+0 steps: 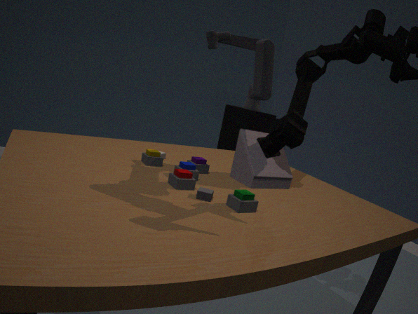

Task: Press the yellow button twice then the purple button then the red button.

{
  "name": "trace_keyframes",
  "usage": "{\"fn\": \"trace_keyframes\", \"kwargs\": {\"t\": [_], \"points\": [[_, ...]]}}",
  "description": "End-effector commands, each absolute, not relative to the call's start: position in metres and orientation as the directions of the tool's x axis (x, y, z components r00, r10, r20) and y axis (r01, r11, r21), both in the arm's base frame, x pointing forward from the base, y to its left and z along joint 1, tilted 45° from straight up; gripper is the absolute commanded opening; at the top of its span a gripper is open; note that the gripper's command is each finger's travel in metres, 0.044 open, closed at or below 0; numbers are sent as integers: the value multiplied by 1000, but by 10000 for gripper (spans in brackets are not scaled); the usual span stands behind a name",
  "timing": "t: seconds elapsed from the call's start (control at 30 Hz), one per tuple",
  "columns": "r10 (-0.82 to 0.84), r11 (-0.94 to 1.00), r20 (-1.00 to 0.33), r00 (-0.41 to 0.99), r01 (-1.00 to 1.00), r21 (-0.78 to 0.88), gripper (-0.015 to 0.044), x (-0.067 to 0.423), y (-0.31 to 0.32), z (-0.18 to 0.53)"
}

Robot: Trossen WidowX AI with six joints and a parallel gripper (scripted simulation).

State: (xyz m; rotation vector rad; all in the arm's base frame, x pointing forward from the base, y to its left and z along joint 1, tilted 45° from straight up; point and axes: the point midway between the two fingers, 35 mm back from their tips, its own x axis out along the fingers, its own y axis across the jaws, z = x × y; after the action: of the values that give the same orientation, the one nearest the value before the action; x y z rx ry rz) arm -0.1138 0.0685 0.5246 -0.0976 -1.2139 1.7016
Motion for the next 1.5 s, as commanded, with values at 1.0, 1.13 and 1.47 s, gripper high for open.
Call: {"fn": "trace_keyframes", "kwargs": {"t": [1.0,1.13,1.47], "points": [[672,693,-421,609,-718,67,400,385,82,282],[589,772,-552,590,-613,169,400,407,28,224],[508,861,-769,388,-266,434,400,384,-107,79]]}}
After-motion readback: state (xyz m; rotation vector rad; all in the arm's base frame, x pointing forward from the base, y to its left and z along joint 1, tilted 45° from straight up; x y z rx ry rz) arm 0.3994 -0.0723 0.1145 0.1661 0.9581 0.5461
